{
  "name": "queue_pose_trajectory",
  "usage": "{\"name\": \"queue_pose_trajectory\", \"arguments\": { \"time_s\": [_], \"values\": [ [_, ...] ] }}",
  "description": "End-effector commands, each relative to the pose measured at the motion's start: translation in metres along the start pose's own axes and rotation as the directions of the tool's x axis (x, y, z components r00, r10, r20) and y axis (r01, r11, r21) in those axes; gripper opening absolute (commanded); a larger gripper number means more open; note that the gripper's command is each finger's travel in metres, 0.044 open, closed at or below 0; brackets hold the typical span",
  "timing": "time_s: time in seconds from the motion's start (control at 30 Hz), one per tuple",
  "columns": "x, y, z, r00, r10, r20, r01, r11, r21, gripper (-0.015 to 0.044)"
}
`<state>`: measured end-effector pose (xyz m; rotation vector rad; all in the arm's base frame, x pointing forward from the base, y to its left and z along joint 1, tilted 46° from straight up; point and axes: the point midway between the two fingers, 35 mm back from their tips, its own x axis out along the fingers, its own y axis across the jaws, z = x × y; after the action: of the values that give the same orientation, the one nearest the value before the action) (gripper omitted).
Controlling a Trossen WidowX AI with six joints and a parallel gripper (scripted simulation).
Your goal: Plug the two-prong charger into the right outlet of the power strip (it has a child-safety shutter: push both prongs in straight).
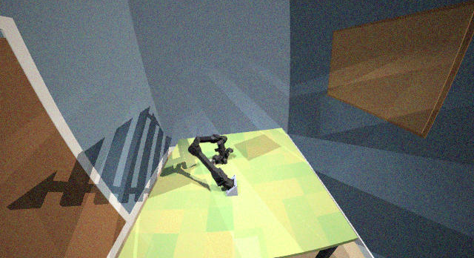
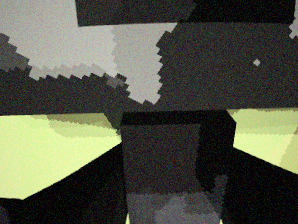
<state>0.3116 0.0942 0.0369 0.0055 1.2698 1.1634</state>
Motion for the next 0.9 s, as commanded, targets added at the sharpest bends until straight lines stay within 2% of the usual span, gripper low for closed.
{"name": "queue_pose_trajectory", "arguments": {
  "time_s": [0.0, 0.87],
  "values": [
    [-0.001, 0.000, 0.006, 1.000, -0.002, 0.010, 0.002, 1.000, -0.006, 0.0000],
    [0.000, 0.000, 0.017, 1.000, -0.002, 0.011, 0.002, 1.000, -0.007, 0.0000]
  ]
}}
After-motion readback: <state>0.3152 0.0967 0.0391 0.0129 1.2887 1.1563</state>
